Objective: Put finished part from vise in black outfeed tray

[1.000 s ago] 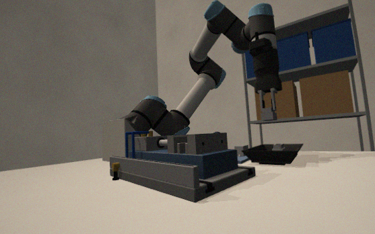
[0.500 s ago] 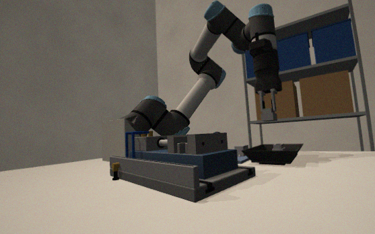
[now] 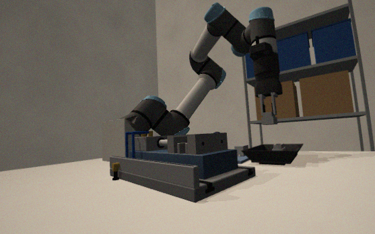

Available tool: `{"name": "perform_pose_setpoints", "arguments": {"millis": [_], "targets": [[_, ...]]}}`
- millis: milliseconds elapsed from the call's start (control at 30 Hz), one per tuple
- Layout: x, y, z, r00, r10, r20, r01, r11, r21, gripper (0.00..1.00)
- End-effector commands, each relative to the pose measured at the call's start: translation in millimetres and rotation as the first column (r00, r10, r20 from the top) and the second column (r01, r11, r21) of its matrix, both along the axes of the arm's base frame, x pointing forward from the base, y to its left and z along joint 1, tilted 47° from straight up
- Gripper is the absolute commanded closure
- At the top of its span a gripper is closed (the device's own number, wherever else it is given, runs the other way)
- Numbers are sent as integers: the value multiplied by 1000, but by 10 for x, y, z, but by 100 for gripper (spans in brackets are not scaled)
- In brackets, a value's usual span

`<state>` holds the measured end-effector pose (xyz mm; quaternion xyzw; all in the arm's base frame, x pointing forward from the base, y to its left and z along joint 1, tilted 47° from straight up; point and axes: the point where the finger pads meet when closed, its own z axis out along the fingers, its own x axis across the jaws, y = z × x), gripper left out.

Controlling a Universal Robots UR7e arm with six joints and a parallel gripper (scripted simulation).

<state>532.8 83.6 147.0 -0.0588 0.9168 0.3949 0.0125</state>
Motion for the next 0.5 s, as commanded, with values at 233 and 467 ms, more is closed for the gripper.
{"name": "perform_pose_setpoints", "arguments": {"millis": [233,467], "targets": [[0,129,-123,1000,-1,1,1,1000,0,100],[-1,201,-191,1000,-1,1,1,1000,0,100]]}}
